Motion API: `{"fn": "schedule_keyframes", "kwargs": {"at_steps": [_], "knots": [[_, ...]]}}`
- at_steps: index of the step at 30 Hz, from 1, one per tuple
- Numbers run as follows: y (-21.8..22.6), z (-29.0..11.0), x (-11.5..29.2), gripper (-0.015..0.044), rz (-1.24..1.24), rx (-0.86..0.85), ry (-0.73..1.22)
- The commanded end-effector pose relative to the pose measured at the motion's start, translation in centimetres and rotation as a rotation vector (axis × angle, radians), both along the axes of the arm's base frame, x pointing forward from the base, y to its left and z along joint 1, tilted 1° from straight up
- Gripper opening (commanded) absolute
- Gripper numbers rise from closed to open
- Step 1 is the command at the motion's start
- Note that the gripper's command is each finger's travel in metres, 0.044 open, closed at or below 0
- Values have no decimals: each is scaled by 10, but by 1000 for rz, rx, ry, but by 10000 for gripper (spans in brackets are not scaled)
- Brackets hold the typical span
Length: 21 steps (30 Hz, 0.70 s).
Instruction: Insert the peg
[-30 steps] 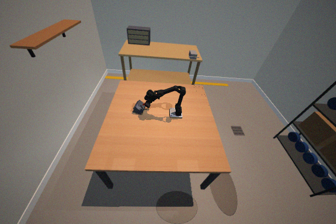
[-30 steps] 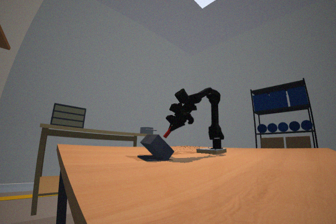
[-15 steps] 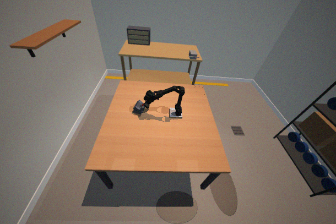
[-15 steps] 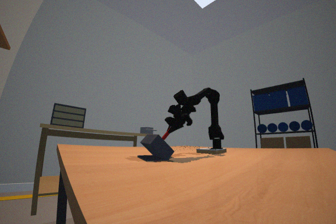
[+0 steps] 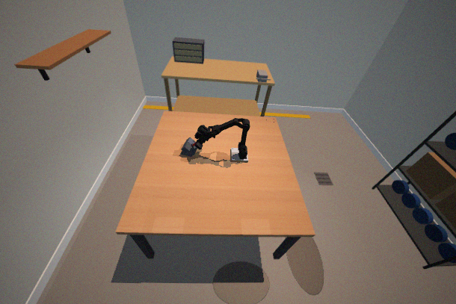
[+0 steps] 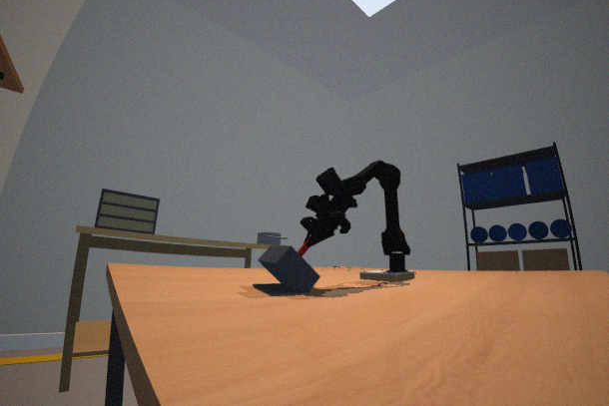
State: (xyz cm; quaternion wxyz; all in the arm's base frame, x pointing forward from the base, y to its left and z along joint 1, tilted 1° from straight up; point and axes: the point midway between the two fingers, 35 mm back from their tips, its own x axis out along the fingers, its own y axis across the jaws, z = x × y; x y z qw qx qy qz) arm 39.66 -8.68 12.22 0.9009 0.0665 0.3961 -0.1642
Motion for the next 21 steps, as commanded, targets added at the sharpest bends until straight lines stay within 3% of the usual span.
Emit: {"fn": "schedule_keyframes", "kwargs": {"at_steps": [1,21], "knots": [[0,0,-1,0,0,0,2],[0,0,2,0,0,0,1]]}}
